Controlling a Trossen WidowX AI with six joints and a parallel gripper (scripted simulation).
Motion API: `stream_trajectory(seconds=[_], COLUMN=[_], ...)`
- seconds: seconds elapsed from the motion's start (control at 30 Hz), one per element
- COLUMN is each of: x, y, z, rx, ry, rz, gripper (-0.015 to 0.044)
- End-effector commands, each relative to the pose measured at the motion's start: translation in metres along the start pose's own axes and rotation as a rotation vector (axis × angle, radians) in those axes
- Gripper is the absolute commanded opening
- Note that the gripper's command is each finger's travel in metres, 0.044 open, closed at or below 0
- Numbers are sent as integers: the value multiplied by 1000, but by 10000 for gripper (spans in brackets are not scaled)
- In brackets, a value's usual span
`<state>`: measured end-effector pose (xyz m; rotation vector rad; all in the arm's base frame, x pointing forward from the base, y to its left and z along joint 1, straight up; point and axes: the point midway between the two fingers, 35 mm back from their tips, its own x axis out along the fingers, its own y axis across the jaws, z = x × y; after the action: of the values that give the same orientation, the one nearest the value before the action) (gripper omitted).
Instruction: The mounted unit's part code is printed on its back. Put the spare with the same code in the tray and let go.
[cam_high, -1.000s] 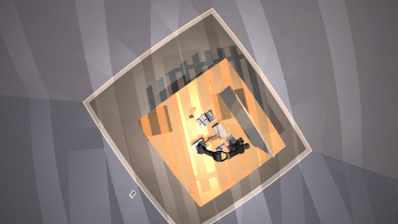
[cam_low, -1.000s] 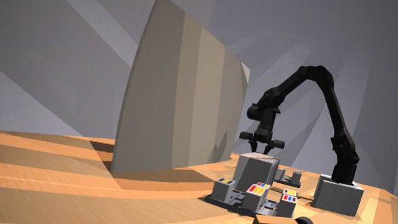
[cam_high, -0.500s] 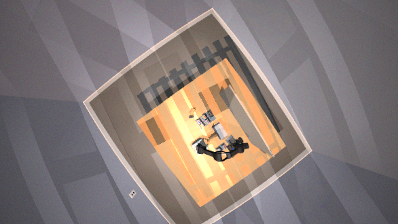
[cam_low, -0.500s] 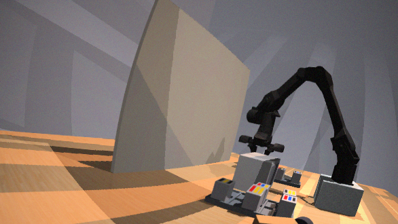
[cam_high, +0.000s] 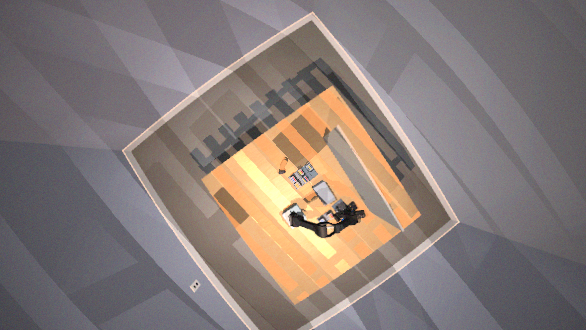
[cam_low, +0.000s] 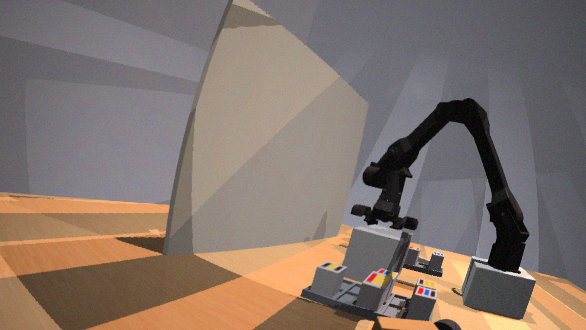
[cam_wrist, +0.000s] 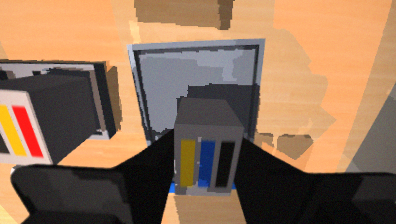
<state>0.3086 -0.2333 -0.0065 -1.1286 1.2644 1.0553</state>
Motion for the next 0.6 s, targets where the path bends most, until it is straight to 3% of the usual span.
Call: stream_trajectory(seconds=[0.0, 0.03, 0.57], x=[5, 5, 1], y=[2, 2, 0], z=[0, 0, 0], rx=[-4, -4, 0], ry=[-1, -1, -1], rz=[7, 7, 1], gripper=[0, 0, 420])
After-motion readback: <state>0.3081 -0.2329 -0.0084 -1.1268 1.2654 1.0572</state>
